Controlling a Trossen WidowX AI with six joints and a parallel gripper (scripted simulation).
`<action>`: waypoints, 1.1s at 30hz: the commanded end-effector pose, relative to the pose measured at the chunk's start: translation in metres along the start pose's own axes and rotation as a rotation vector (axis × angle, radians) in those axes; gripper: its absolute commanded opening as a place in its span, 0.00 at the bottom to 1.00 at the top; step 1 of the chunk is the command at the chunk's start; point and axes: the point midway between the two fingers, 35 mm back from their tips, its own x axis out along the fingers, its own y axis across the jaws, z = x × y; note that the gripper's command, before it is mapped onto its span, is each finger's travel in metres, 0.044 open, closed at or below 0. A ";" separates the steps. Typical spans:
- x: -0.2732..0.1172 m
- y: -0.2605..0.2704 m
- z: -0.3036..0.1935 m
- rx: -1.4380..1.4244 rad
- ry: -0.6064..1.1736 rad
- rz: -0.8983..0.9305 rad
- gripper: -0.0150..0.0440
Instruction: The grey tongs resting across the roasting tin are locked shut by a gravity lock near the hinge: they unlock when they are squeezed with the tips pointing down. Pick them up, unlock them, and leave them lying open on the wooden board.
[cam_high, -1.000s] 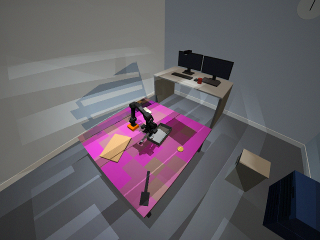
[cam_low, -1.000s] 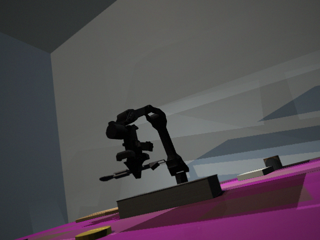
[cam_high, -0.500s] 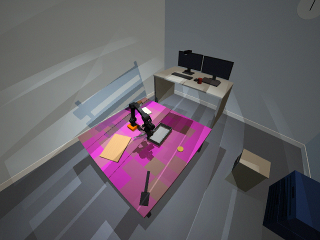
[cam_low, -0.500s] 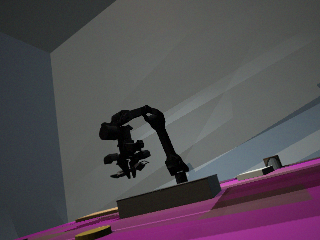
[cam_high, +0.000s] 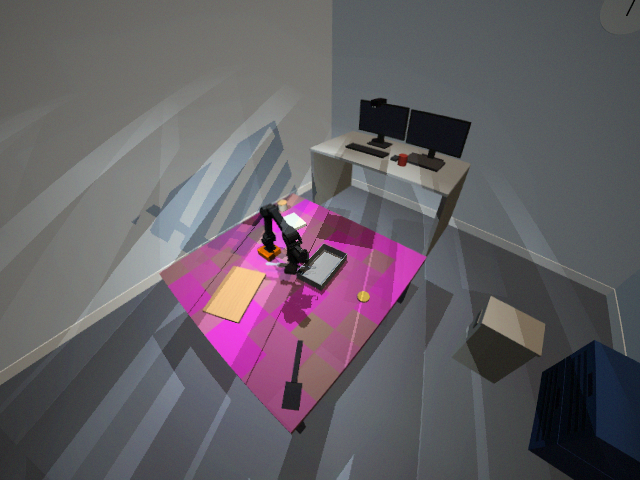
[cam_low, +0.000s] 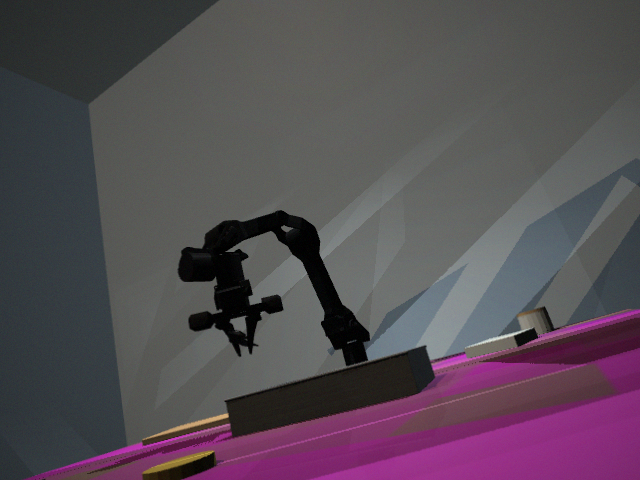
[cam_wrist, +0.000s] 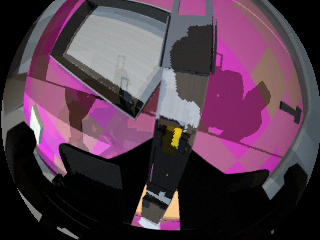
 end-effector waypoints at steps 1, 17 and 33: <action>-0.003 -0.006 -0.005 0.176 -0.002 0.001 0.00; -0.010 -0.028 -0.025 0.819 0.000 0.001 0.00; -0.017 -0.048 -0.048 1.462 0.003 0.000 0.00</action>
